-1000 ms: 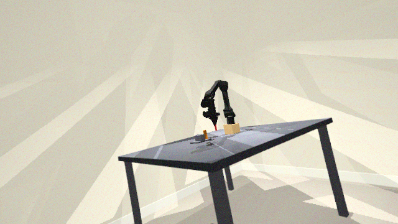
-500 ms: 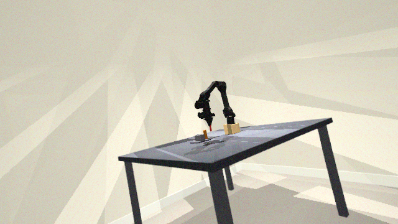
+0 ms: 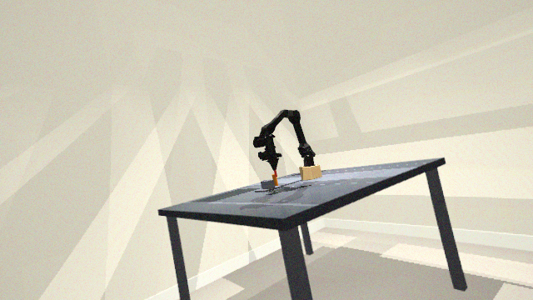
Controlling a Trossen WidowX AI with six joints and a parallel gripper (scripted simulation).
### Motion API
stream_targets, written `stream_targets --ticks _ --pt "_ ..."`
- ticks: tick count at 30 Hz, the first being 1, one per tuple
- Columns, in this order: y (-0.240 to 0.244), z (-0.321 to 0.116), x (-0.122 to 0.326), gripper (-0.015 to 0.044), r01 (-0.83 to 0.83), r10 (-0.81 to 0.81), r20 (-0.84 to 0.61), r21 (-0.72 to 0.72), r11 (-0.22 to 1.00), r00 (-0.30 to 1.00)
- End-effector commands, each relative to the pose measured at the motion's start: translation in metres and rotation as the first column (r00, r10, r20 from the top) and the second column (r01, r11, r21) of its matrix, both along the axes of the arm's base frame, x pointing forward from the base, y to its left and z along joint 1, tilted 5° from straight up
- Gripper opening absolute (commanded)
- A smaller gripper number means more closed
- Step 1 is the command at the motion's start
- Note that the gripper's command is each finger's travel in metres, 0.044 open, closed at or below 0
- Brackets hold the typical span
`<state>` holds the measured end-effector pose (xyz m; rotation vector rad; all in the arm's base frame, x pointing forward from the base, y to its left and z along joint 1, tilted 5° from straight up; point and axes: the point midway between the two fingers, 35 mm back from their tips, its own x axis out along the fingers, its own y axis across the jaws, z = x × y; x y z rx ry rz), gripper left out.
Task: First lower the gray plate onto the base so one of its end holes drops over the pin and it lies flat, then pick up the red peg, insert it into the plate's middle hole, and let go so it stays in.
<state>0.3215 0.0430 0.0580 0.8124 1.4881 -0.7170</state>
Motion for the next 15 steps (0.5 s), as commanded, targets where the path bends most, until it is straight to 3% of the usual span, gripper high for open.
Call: stream_targets --ticks 1,15 --pt "-0.011 0.001 0.006 0.0 -0.001 0.001 0.007 -0.005 1.0 1.0" --pt "-0.053 -0.003 0.02 0.0 -0.002 0.002 0.007 -0.005 1.0 1.0"
